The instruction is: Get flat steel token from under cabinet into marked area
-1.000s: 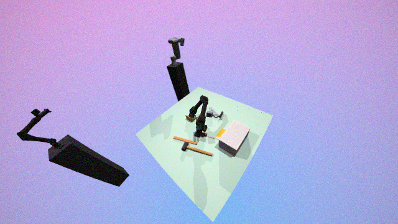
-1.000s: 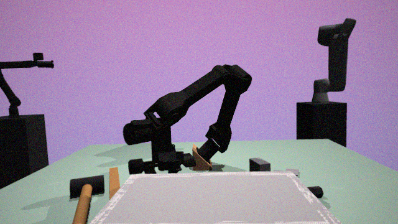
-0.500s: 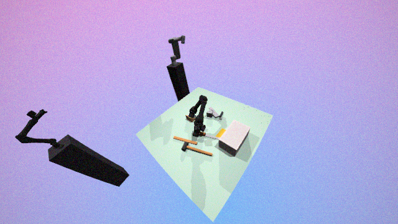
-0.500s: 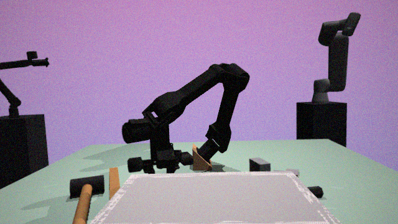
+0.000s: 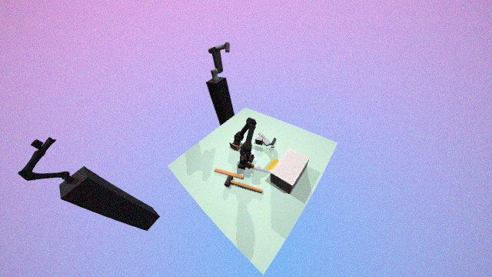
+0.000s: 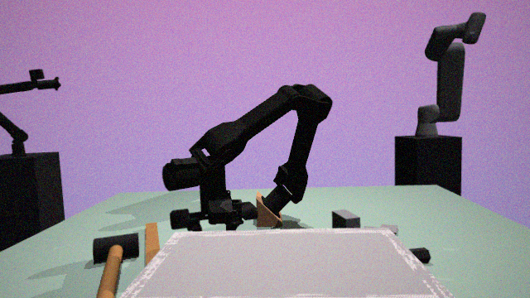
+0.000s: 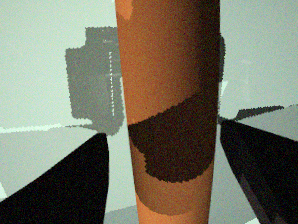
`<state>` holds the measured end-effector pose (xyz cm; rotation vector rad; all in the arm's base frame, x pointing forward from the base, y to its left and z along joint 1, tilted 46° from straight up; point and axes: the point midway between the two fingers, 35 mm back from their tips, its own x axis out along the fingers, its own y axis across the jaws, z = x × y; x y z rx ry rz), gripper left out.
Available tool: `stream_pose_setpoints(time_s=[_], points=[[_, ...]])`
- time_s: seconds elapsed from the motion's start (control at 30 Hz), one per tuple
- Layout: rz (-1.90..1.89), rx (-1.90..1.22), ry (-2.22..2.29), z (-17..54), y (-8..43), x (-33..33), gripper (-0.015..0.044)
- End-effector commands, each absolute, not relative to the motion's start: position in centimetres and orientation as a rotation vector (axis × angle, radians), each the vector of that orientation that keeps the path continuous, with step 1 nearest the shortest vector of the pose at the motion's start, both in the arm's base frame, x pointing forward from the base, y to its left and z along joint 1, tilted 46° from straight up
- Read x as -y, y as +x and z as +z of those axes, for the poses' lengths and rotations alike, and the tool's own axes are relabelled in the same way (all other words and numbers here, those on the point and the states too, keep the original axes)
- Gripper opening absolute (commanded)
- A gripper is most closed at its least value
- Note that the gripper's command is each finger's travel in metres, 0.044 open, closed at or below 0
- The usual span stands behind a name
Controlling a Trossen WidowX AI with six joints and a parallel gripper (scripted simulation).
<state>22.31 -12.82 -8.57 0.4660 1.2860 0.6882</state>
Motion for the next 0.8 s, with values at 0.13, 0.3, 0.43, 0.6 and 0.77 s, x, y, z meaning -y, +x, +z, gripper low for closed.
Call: stream_pose_setpoints(time_s=[0.13,0.3,0.43,0.6,0.77], points=[[0.688,-1.289,0.467,-8.46,22.3,12.91,0.027],[0.688,-1.289,0.467,-8.51,22.29,12.87,0.027],[0.689,-1.287,0.467,-8.54,22.31,12.83,0.0244],[0.689,-1.287,0.467,-8.54,22.31,12.83,0.0152],[0.689,-1.287,0.467,-8.54,22.31,12.83,0.0118]])
